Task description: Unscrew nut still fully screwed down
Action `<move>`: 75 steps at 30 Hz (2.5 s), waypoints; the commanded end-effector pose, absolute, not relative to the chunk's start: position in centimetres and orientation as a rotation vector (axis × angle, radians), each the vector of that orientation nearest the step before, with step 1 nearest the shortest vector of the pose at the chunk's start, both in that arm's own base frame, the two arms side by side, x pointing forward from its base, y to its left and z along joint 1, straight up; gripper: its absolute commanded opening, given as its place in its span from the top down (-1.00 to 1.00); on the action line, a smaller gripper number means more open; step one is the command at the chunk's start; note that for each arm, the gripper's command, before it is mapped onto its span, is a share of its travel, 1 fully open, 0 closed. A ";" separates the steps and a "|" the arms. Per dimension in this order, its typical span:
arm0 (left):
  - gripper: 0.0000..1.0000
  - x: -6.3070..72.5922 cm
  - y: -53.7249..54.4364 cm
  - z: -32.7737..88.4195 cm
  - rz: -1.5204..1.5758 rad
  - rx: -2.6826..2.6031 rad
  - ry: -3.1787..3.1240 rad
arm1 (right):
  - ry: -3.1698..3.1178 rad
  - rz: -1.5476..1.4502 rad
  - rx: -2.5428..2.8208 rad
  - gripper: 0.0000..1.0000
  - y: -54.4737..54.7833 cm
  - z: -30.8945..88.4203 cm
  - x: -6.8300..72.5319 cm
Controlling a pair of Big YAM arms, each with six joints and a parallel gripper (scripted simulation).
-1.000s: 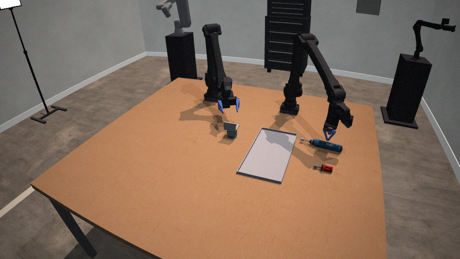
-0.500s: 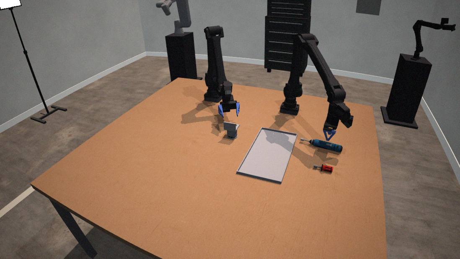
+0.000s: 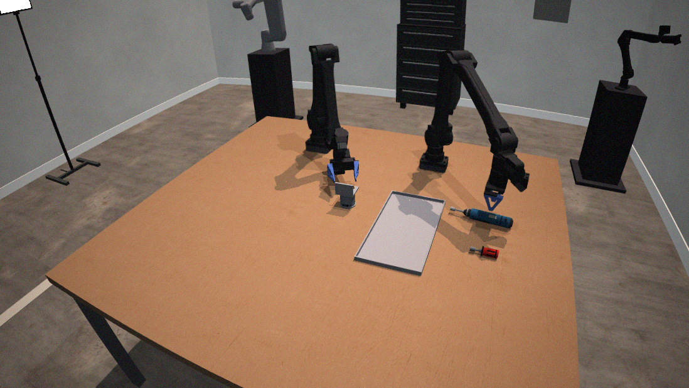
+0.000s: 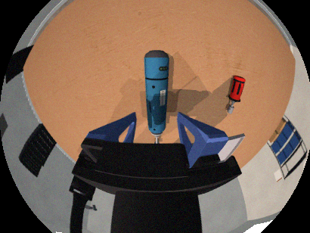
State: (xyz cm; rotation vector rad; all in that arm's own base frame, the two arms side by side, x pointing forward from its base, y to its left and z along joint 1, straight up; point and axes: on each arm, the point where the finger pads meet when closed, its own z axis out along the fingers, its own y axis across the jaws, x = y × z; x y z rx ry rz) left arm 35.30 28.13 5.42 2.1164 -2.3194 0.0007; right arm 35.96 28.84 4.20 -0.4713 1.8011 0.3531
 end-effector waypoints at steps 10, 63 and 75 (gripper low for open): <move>-0.30 37.0 30.4 6.6 0.005 2.154 -2.356 | 1.774 0.369 -0.434 -0.72 29.1 2.0 36.9; -0.30 37.0 30.4 6.6 0.005 2.154 -2.356 | 1.798 0.342 -0.469 -0.72 30.3 -0.9 39.2; -0.30 37.0 30.4 6.6 0.005 2.154 -2.356 | 1.798 0.341 -0.466 -0.72 30.7 -1.2 40.2</move>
